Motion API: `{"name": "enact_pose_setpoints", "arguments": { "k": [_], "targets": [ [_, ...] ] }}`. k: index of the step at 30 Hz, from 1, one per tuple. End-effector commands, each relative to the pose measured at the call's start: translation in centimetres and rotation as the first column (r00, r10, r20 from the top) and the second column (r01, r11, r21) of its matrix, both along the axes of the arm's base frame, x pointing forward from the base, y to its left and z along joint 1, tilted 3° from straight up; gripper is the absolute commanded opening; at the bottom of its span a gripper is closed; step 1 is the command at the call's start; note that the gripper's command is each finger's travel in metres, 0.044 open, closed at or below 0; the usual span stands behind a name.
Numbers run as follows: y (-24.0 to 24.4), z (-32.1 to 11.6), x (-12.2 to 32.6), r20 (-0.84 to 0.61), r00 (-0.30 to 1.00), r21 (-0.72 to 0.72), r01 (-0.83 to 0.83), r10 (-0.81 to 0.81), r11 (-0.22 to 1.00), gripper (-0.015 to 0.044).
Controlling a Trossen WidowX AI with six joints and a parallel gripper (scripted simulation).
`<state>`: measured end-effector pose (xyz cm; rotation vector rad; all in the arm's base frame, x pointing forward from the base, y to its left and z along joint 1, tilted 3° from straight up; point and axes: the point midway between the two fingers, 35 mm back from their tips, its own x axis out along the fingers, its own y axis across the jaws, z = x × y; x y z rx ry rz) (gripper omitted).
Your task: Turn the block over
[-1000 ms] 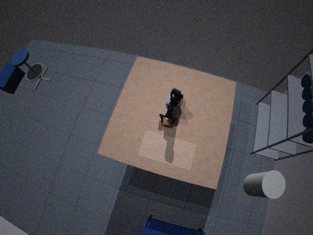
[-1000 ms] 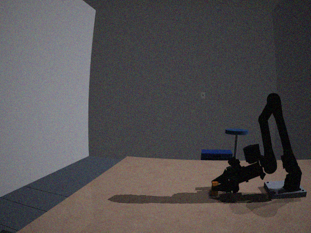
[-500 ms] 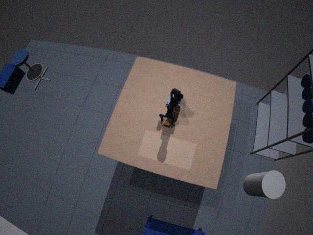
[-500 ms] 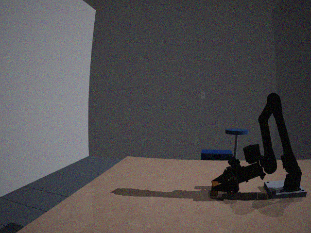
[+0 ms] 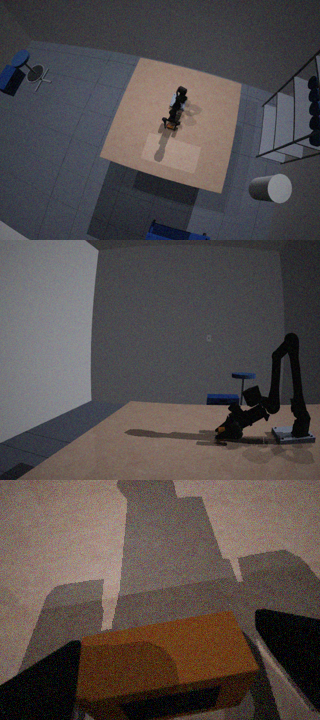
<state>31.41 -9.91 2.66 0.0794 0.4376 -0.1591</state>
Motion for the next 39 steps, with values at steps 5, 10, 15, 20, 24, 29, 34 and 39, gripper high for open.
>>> {"name": "enact_pose_setpoints", "arguments": {
  "k": [5,10,15,20,24,29,34,39],
  "targets": [
    [-0.6,5.2,0.3,-0.217,0.976,0.012,-0.005,0.008,1.0,0.044],
    [-0.3,7.2,-0.6,-0.263,0.965,0.014,-0.009,0.013,1.0,0.044],
    [0.5,7.7,-2.5,-0.348,0.937,0.041,-0.011,0.024,0.999,0.044],
    [0.9,7.5,-3.4,-0.391,0.92,0.057,-0.01,0.032,0.998,0.044],
    [0.9,7.5,-3.4,-0.391,0.92,0.057,-0.01,0.032,0.998,0.044],
    [0.9,7.5,-3.4,-0.391,0.92,0.057,-0.01,0.032,0.998,0.044],
    [0.9,7.5,-3.4,-0.391,0.92,0.057,-0.01,0.032,0.998,0.044],
    [0.5,8.3,-2.4,-0.499,0.865,0.087,0.001,0.043,0.996,0.044]
  ]
}}
